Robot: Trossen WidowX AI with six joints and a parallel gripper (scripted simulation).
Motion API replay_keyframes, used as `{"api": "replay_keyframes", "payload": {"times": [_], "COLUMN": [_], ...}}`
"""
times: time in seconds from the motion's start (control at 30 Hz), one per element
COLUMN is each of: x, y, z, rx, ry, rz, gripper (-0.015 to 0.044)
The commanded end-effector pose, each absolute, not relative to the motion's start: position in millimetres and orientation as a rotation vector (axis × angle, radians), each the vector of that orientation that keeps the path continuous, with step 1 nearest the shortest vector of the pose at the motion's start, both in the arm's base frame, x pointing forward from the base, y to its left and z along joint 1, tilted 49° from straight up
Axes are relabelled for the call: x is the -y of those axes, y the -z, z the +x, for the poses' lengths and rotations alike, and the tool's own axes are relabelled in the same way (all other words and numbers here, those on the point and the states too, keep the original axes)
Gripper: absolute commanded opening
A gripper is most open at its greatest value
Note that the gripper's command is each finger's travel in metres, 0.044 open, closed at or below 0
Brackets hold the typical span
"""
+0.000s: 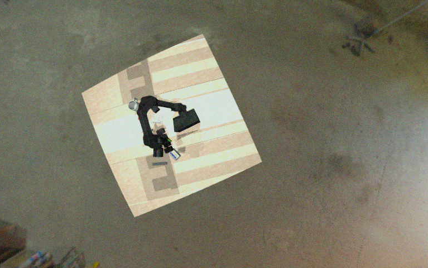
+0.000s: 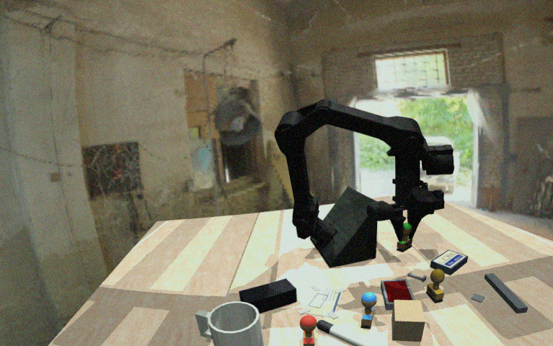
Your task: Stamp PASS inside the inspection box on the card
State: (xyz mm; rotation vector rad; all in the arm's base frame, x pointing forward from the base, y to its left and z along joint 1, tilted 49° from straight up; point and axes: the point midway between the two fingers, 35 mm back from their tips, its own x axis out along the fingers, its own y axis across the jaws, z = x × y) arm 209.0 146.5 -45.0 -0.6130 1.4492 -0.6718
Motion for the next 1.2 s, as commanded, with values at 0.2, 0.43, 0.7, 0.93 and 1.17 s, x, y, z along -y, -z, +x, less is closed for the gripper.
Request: {"api": "replay_keyframes", "payload": {"times": [0.2,0.43,0.7,0.93,1.17], "x": [-150,-139,-114,-103,-100], "y": [41,24,-4,-14,-11], "z": [208,241,285,297,298], "rx": [-1.449,-1.449,-1.445,-1.444,-1.443], "ry": [0.675,0.670,0.676,0.681,0.682], "rz": [-0.606,-0.603,-0.606,-0.609,-0.608], "gripper": [0.0000,0.0000,0.0000,0.0000,0.0000]}}
